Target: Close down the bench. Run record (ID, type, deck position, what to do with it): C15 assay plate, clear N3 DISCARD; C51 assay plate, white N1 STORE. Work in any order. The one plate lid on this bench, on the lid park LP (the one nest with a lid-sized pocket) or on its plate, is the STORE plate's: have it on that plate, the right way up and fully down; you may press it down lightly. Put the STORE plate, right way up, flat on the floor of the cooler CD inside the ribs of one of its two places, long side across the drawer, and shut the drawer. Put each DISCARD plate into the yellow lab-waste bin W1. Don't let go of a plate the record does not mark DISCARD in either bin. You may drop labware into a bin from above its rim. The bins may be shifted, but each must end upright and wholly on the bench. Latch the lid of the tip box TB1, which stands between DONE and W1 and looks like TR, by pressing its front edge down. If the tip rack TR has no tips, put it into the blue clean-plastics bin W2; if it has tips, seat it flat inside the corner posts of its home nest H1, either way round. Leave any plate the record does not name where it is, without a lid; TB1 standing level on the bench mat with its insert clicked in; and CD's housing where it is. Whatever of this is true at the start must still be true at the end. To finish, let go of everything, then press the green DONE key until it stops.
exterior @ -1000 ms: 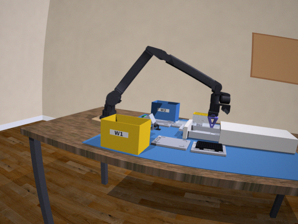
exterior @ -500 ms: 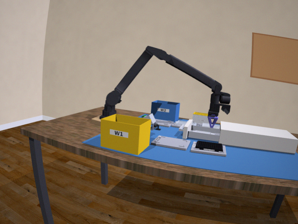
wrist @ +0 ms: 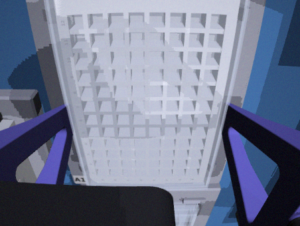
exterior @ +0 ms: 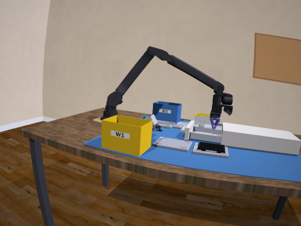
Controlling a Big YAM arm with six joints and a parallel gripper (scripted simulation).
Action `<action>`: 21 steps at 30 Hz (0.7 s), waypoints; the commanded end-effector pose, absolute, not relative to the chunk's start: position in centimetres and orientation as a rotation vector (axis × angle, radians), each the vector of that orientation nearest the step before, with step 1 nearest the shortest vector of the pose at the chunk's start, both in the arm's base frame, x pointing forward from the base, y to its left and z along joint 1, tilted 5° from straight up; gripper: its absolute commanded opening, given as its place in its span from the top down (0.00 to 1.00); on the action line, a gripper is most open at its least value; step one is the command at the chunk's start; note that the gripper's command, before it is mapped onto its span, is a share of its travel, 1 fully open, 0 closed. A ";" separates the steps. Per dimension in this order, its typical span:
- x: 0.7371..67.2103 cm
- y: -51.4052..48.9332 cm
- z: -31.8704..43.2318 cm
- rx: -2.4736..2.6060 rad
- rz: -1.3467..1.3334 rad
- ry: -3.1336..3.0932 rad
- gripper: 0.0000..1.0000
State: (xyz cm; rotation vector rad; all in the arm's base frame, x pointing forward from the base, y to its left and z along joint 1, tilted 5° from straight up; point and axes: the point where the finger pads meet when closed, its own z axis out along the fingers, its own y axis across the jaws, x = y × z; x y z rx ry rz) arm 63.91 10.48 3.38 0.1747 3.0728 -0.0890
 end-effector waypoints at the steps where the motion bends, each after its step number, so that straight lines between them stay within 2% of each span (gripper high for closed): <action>1: 65.3 9.8 4.0 0.184 -0.076 3.045 1.00; 6: 65.3 9.8 4.0 0.184 -0.075 3.044 1.00; 7: 65.3 9.8 4.0 0.184 -0.075 3.044 0.00; 21: 65.3 9.8 4.0 0.184 -0.075 3.044 0.00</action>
